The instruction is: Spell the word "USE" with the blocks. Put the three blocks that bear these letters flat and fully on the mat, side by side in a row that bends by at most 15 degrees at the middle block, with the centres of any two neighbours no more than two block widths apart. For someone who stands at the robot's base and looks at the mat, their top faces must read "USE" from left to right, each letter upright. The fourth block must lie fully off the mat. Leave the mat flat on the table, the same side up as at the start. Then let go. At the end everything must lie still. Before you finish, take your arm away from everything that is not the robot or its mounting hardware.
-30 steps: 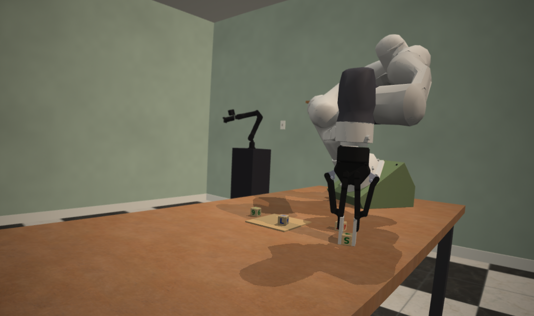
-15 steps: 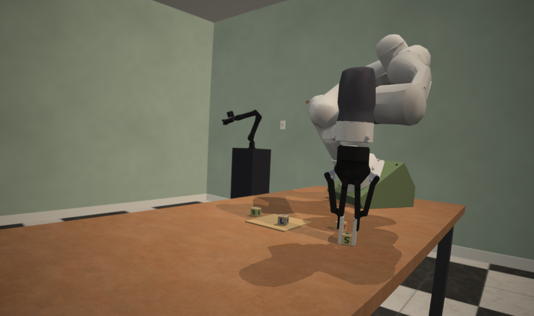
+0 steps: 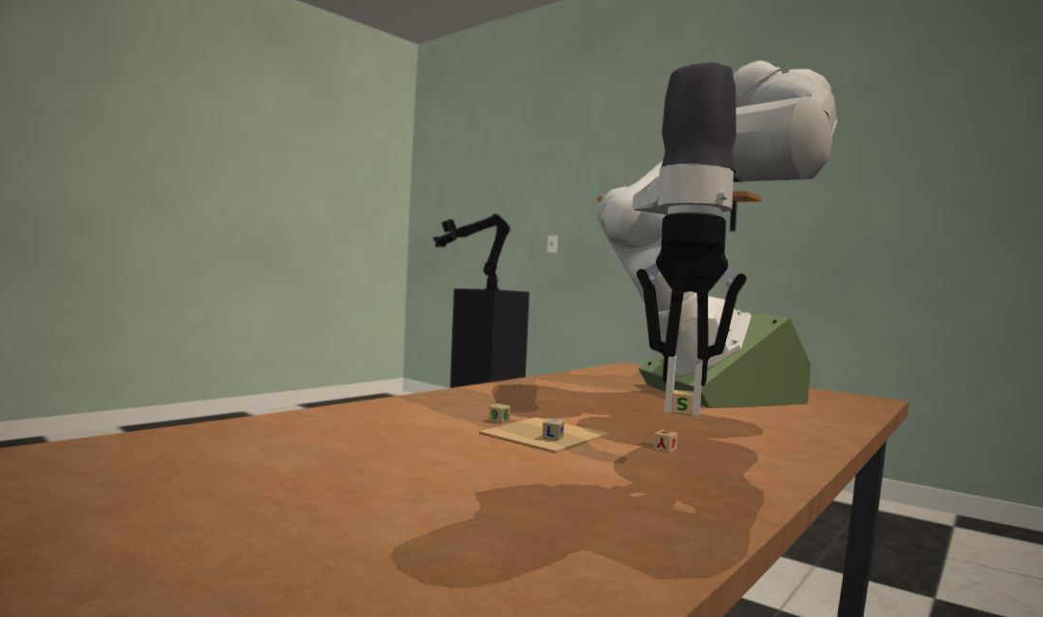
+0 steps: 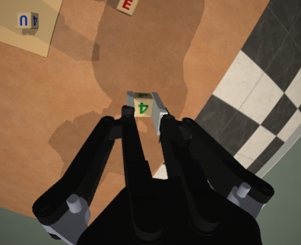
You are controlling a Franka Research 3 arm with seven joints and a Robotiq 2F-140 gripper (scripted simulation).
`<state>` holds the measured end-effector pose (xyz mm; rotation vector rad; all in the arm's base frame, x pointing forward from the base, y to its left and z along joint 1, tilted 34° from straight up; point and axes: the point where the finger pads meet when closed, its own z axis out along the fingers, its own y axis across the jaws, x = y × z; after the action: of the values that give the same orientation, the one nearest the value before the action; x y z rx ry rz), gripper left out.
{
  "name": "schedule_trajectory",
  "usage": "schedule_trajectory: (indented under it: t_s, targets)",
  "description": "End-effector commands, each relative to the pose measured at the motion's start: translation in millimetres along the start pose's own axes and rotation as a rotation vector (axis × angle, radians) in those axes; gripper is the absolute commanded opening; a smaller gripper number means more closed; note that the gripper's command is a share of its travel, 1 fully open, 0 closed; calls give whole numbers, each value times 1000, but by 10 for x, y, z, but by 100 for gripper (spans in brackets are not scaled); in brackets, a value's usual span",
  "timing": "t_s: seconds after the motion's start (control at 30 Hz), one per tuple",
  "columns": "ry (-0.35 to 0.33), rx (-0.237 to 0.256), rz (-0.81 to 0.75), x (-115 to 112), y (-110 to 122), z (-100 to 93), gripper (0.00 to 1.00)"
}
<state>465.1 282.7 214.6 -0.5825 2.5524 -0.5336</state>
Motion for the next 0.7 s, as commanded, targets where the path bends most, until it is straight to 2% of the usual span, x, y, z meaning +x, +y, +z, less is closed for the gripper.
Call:
schedule_trajectory:
  t_s: [0.0, 0.13, 0.43, 0.53, 0.67]
  targets:
    - [31, 0, 20, 89, 7, -101, 13]
    - [31, 0, 20, 87, 7, -164, 13]
    - [31, 0, 16, 87, 6, -168, 13]
    - [35, 2, -136, 92, -17, -99, 13]
    - [36, 2, -191, 93, -23, -75, 13]
